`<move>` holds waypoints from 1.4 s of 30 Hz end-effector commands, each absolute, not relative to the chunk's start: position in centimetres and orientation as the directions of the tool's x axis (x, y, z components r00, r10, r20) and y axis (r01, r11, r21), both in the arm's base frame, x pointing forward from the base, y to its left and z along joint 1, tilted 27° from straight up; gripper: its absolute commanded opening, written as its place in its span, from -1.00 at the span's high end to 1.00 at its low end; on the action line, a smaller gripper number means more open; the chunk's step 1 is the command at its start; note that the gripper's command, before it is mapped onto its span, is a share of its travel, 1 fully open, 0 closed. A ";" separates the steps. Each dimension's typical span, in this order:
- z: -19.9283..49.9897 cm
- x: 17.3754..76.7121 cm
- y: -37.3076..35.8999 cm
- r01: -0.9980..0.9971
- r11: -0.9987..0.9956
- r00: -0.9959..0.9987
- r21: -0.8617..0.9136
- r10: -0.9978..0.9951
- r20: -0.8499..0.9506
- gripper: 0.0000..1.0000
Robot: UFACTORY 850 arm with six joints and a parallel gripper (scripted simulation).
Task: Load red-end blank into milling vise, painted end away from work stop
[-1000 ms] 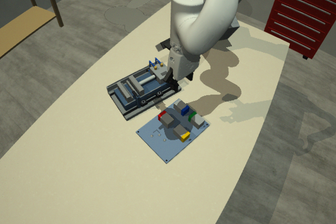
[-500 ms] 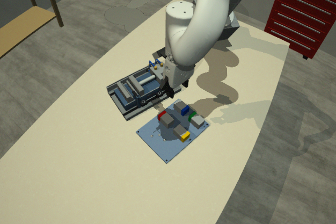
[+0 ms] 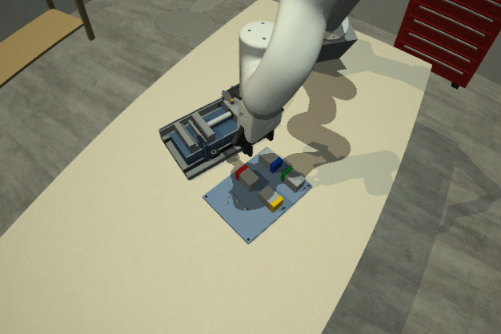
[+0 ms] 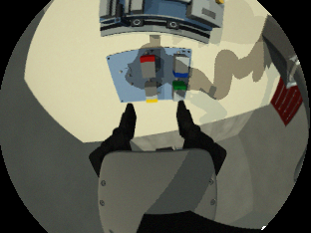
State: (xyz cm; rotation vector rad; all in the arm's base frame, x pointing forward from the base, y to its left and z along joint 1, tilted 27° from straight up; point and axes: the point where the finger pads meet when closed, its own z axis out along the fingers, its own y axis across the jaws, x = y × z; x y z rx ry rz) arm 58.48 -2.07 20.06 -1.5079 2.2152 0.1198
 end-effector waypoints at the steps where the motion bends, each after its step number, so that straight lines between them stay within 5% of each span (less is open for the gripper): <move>1: 18.1 59.6 -2.0 -0.899 0.397 -0.296 -0.182 -0.860 -0.416 -0.41; 20: 11.8 62.5 -1.9 -0.899 0.397 -0.296 -0.182 -0.860 -0.416 -0.41; 42: 12.7 62.1 -1.9 -0.899 0.397 -0.296 -0.182 -0.860 -0.416 -0.41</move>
